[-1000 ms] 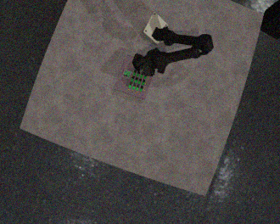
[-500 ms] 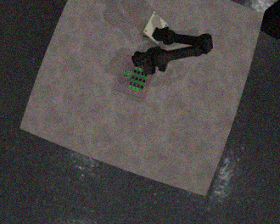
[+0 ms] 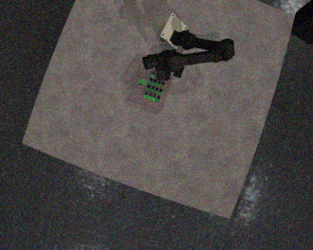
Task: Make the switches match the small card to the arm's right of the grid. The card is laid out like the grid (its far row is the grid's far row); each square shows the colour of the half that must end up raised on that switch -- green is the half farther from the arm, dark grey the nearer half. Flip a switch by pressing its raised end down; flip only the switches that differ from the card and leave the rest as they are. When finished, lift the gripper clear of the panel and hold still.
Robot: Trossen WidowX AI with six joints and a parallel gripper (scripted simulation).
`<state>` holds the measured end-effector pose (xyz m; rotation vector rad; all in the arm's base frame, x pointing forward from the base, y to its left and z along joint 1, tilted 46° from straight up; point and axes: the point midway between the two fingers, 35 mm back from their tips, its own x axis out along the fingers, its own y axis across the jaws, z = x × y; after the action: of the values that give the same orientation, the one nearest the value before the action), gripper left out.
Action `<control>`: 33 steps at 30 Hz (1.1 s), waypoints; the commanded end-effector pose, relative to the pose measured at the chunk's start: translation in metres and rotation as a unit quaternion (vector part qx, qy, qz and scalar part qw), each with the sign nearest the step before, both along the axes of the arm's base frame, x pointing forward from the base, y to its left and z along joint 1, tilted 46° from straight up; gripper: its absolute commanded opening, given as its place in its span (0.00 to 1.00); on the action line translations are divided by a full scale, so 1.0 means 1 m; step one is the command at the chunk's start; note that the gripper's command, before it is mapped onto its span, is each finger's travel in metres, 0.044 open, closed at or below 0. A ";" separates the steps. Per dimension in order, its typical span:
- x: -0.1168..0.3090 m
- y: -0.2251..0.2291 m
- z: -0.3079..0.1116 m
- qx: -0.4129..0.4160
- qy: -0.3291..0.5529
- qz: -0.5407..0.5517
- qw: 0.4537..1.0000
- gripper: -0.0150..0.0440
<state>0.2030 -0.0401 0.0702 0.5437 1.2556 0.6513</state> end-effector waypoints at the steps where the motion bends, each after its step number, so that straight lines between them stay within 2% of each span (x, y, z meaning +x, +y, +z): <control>1: 0.003 0.016 -0.019 0.005 -0.002 -0.005 1.000 0.25; 33: 0.008 0.039 -0.040 0.007 -0.004 -0.007 1.000 0.25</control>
<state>0.2116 -0.0024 0.0316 0.5487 1.2373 0.6498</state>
